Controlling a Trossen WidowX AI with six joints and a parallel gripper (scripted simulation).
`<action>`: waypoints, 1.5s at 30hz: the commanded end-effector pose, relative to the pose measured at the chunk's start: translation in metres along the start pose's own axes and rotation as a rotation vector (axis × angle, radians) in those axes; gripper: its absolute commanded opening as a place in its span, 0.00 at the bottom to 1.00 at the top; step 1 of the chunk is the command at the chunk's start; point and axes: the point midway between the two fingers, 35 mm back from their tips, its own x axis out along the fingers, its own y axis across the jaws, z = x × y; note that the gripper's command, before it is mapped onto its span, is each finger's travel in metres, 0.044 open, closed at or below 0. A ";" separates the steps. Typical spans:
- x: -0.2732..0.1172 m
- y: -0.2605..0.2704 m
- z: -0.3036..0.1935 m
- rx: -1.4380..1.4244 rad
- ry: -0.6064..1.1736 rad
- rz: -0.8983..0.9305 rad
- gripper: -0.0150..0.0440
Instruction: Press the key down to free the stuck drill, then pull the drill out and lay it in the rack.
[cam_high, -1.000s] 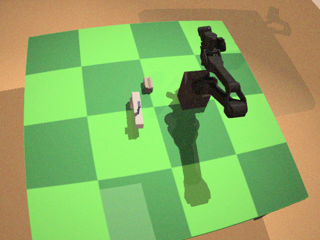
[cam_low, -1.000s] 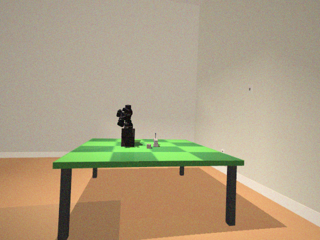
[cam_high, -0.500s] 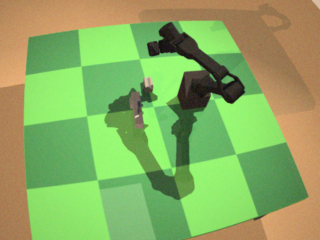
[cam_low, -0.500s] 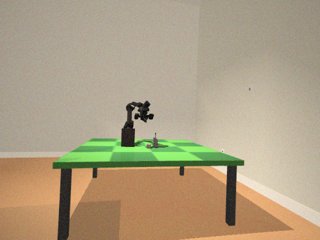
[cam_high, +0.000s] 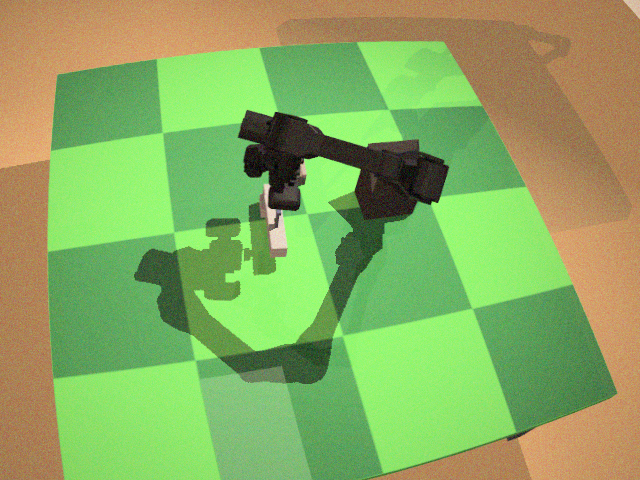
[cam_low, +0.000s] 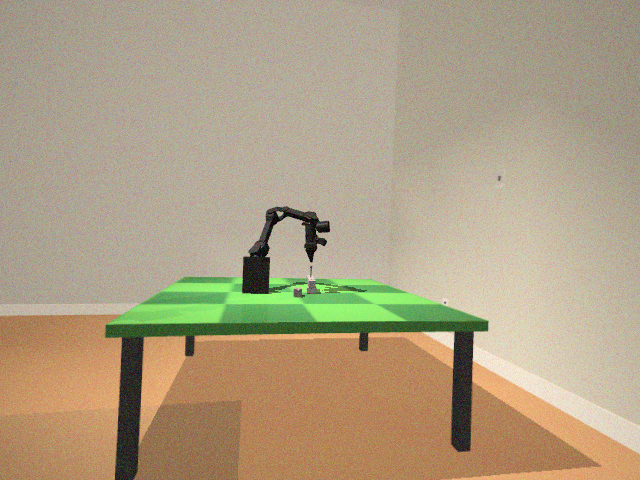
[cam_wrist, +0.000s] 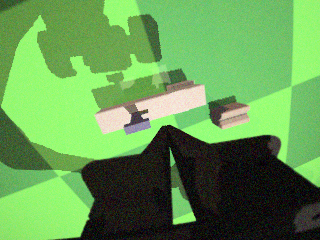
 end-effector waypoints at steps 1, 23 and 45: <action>0.008 0.028 0.000 -0.109 0.065 0.073 0.25; 0.024 0.031 -0.002 -0.109 0.065 0.074 0.25; 0.022 0.030 -0.004 -0.109 0.065 0.074 0.25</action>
